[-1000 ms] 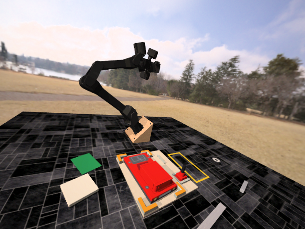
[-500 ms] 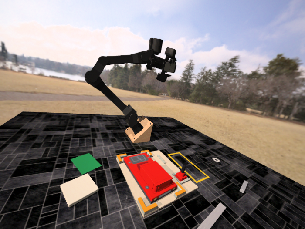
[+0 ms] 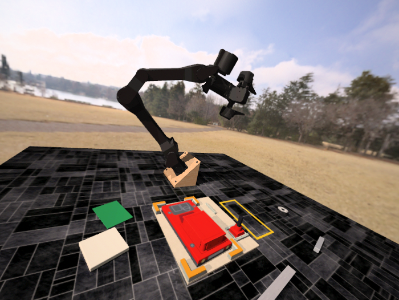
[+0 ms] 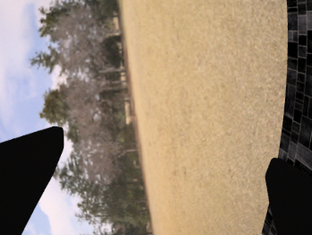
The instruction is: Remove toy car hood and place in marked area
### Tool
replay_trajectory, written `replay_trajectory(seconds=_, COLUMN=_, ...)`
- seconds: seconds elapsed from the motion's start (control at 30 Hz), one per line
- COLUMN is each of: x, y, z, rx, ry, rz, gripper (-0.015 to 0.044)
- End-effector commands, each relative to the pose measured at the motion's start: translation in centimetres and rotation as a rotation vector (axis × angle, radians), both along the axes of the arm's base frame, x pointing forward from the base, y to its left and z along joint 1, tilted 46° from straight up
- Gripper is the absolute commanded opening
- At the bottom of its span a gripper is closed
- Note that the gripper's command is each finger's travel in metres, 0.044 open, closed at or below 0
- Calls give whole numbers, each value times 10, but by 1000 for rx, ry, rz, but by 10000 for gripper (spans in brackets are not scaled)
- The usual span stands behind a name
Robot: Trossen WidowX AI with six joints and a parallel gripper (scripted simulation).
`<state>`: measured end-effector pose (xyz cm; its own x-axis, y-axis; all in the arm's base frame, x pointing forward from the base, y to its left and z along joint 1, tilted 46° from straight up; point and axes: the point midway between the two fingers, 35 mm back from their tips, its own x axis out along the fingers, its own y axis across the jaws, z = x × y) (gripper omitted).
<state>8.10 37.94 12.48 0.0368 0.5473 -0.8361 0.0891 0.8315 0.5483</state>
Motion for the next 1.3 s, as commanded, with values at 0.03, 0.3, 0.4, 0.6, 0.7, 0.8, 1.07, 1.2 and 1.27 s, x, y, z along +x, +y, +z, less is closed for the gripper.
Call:
replay_trajectory(seconds=0.03, x=43, y=-16, z=-11, rx=-101, ry=-90, rz=-42, gripper=440)
replay_trajectory(seconds=0.3, x=113, y=-63, z=-26, rx=-337, ry=-221, rz=-76, gripper=440)
replay_trajectory(seconds=0.4, x=136, y=-84, z=-29, rx=-438, ry=-255, rz=-76, gripper=440)
replay_trajectory(seconds=0.6, x=177, y=-134, z=-34, rx=-656, ry=-292, rz=-56, gripper=440)
replay_trajectory(seconds=0.7, x=194, y=-161, z=-34, rx=-768, ry=-292, rz=-34, gripper=440)
replay_trajectory(seconds=0.8, x=209, y=-189, z=-33, rx=-878, ry=-280, rz=-5, gripper=440)
replay_trajectory(seconds=1.07, x=238, y=-268, z=-26, rx=-1155, ry=-183, rz=110, gripper=440)
replay_trajectory(seconds=1.2, x=248, y=-305, z=-18, rx=-1279, ry=-108, rz=192, gripper=440)
replay_trajectory(seconds=1.27, x=251, y=-324, z=-13, rx=-1336, ry=-63, rz=239, gripper=440)
